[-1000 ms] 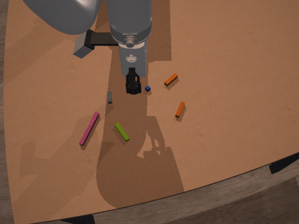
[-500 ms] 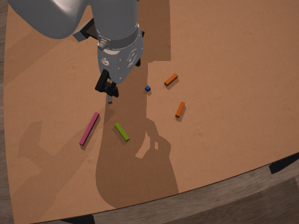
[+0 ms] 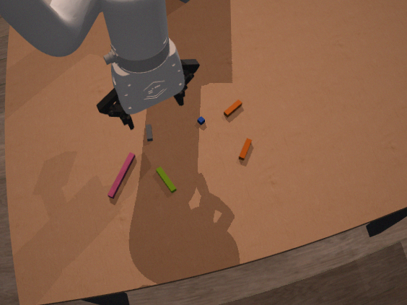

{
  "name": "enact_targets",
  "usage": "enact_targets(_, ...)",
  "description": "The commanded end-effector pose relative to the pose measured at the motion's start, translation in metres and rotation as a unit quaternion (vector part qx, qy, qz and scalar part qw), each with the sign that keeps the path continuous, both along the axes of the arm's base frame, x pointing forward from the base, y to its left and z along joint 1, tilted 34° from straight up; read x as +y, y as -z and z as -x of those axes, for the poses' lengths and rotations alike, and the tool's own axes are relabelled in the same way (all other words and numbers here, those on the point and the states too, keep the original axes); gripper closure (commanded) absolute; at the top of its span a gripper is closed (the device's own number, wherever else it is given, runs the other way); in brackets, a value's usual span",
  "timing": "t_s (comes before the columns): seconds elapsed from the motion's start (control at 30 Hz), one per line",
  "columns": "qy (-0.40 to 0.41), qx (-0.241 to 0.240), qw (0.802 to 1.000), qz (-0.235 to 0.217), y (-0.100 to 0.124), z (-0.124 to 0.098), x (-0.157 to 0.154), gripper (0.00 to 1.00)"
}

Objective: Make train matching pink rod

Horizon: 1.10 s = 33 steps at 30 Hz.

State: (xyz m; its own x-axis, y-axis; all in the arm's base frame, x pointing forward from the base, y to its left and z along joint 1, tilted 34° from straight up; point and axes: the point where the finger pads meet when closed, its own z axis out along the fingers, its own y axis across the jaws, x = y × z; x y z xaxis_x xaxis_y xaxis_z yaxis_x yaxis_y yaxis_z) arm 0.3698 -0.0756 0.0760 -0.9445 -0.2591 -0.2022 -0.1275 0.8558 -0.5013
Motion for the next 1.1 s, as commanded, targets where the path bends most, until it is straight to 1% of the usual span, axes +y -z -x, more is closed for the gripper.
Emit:
enact_targets(0.0,0.067,-0.046,0.996,-0.02,-0.0028,0.0002,-0.007,0.0)
enact_targets(0.17,0.132,-0.082,0.987,-0.044,-0.0049,0.0014,-0.0141,0.0)
enact_targets(0.43,0.145,-0.089,0.984,-0.049,-0.0053,0.0017,-0.0155,0.0)
enact_targets(0.47,0.145,-0.089,0.984,-0.049,-0.0053,0.0017,-0.0155,0.76)
enact_targets(1.07,0.145,-0.089,0.984,-0.049,-0.0053,0.0017,-0.0155,0.76)
